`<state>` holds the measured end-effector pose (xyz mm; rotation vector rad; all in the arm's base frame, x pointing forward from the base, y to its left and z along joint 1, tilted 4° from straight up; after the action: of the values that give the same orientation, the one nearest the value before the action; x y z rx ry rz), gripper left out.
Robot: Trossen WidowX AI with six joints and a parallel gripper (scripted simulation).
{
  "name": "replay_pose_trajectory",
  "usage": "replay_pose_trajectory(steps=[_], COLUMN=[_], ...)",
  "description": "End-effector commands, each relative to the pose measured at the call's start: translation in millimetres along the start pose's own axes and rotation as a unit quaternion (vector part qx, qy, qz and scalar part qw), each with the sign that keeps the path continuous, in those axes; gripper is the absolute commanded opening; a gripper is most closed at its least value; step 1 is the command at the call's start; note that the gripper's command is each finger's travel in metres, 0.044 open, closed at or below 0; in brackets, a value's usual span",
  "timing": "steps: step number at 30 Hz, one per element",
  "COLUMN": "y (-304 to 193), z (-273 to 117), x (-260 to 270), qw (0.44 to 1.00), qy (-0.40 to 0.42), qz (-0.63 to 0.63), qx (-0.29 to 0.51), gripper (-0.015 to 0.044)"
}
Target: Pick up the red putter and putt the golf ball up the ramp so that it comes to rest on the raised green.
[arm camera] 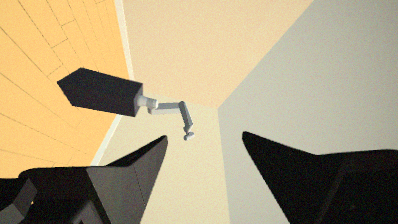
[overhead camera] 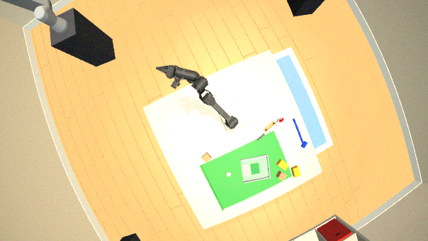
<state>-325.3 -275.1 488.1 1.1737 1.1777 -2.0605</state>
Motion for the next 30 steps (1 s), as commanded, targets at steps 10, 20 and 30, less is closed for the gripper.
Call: replay_pose_trajectory(steps=[10, 20, 30], y=[-11, -3, 29], z=[-49, -144, -270], x=[-114, -234, -324], qw=[0.968, 0.853, 0.674], qy=[-0.135, -0.266, -0.361], qz=[-0.189, -0.377, -0.497], qx=[0.092, 0.241, 0.411], gripper=[0.044, 0.044, 0.044])
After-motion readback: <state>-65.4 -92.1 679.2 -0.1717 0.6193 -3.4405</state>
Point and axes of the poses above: the point midway between the two fingers, 35 mm back from their tips, its own z axis out along the fingers, its own x axis across the jaws, y = z × x, the point moved 2 cm from there along -z, back along the fingers, and after that the axes turned 3 degrees about -z, right-handed, at the moved point
